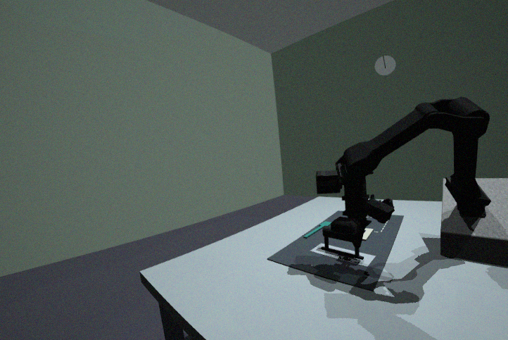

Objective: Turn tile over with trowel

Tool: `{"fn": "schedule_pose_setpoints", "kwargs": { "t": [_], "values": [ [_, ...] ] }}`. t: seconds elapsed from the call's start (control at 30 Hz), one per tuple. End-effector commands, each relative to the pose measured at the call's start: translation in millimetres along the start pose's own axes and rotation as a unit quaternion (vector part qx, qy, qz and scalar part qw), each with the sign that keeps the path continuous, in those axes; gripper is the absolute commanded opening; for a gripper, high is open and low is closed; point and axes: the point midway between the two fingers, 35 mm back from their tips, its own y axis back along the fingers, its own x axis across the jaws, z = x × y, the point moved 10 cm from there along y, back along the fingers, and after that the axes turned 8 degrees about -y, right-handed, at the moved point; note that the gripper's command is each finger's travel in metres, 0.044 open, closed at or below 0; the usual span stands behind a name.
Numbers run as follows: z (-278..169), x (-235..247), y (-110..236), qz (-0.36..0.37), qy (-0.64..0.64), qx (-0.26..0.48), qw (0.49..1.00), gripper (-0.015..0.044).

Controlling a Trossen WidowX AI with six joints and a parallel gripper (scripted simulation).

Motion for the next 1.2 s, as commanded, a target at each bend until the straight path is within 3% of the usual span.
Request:
{"fn": "schedule_pose_setpoints", "kwargs": {
  "t": [0.0, 0.27, 0.7, 1.17],
  "values": [
    [0.0, 0.0, 0.0, 0.0, 0.0, 0.0, 1.0, 0.0079],
    [-5.7, 2.5, 1.0, 0.001, -0.078, 0.001, 0.997, 0.027],
    [-22.0, 10.5, 4.1, 0.004, -0.298, 0.003, 0.955, 0.027],
    [-39.2, 20.5, 8.0, 0.005, -0.518, 0.006, 0.855, 0.027]
  ]
}}
